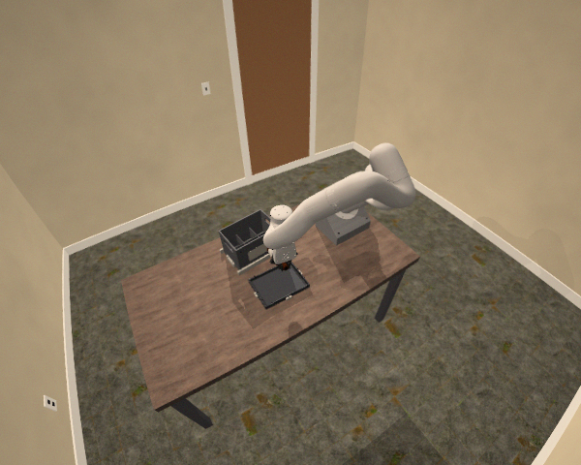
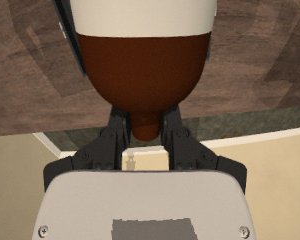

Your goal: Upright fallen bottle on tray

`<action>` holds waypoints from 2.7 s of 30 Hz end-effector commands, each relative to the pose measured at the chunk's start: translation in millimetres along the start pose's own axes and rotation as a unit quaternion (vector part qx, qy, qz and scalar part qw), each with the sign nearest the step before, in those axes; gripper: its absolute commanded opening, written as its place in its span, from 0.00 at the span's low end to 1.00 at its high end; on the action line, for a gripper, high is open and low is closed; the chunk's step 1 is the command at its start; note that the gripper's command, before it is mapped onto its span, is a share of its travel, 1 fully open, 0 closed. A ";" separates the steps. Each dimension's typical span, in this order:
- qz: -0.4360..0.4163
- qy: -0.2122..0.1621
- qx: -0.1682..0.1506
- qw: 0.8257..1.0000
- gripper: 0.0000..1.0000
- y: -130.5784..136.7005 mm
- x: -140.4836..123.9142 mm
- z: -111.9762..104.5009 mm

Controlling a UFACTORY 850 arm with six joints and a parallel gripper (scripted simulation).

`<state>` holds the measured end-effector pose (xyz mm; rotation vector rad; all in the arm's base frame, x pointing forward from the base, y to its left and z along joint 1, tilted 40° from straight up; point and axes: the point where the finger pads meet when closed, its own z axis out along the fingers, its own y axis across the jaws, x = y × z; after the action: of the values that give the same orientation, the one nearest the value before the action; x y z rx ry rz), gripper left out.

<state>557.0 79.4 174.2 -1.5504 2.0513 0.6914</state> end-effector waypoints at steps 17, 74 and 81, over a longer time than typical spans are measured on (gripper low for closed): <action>0.111 0.000 0.001 0.994 0.00 -0.7 -0.3 -0.8; 0.242 0.000 0.001 0.970 0.00 -0.7 -0.2 -0.8; 0.245 0.000 0.001 0.970 0.00 -0.7 -0.2 -0.8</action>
<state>557.0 79.4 174.2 -1.0429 2.4554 0.8596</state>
